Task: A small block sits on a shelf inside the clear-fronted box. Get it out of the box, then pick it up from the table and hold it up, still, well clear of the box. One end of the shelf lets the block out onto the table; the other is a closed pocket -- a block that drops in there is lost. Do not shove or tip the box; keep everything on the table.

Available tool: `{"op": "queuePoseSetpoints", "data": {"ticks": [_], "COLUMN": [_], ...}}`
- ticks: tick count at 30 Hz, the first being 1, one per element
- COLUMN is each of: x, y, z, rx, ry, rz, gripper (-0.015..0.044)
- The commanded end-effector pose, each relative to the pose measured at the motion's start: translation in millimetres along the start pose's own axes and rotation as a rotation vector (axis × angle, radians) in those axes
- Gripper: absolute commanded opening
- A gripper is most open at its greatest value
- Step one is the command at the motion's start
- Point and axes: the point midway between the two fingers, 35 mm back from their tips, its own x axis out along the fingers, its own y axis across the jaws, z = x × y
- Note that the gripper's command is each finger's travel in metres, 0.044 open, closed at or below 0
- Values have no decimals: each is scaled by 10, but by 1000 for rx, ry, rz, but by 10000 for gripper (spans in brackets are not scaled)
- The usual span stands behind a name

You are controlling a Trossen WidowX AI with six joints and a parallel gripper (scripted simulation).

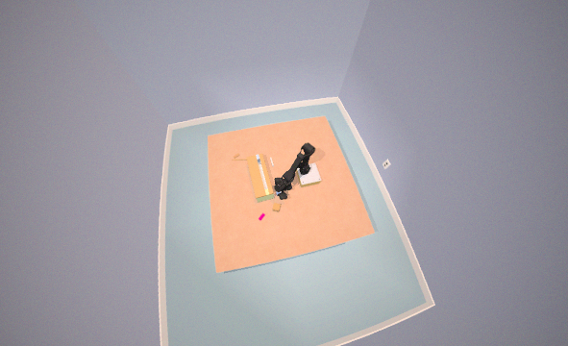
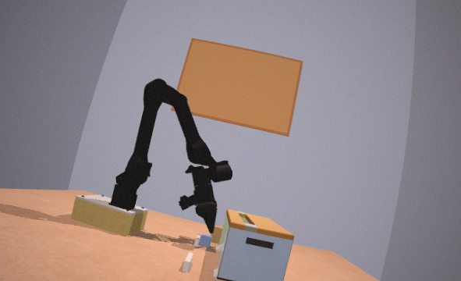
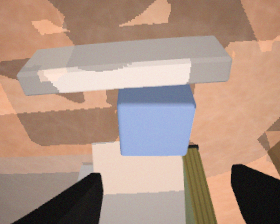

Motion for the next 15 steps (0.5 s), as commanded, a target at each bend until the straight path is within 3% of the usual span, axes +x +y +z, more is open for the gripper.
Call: {"op": "queuePoseSetpoints", "data": {"ticks": [1, 15], "x": [59, 262], "y": [15, 26], "z": [30, 117], "rx": [-1, -1], "ry": [0, 0], "rz": [5, 6], "gripper": [285, 285]}}
